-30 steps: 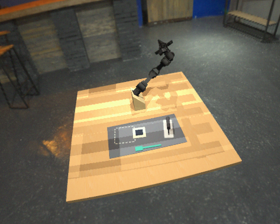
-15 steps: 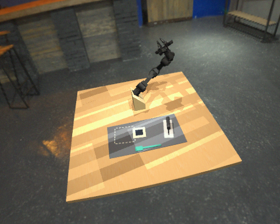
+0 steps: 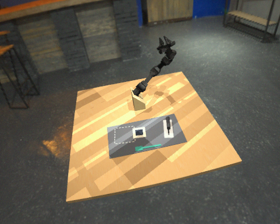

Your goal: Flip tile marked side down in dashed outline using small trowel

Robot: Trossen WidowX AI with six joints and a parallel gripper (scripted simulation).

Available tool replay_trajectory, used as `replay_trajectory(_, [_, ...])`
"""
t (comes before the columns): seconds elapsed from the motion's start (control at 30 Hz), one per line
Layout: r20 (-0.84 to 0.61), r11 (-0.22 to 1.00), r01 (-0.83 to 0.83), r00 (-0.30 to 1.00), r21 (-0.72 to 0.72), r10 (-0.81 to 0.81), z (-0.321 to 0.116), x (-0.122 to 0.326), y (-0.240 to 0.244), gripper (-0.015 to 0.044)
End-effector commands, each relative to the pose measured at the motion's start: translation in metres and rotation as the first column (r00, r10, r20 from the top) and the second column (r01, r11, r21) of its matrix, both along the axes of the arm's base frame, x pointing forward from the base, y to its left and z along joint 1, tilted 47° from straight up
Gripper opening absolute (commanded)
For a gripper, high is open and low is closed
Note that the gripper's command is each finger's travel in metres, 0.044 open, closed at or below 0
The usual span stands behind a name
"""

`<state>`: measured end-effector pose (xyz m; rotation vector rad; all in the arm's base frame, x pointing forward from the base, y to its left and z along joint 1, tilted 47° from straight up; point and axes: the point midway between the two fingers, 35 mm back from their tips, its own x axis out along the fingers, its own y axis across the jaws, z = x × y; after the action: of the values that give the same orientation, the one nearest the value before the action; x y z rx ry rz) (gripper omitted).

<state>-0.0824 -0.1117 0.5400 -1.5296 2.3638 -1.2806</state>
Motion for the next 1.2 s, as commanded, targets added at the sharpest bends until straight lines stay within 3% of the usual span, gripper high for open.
replay_trajectory(0.0, [-0.123, 0.999, -0.009, 0.992, 0.03, 0.013, 0.007, 0.018, -0.01, 0.027])
replay_trajectory(0.53, [-0.594, 0.989, -0.019, 0.798, 0.15, 0.105, 0.02, 0.103, -0.05, 0.027])
replay_trajectory(1.17, [-0.944, 0.981, -0.025, 0.271, 0.191, 0.191, 0.009, 0.224, -0.082, 0.027])
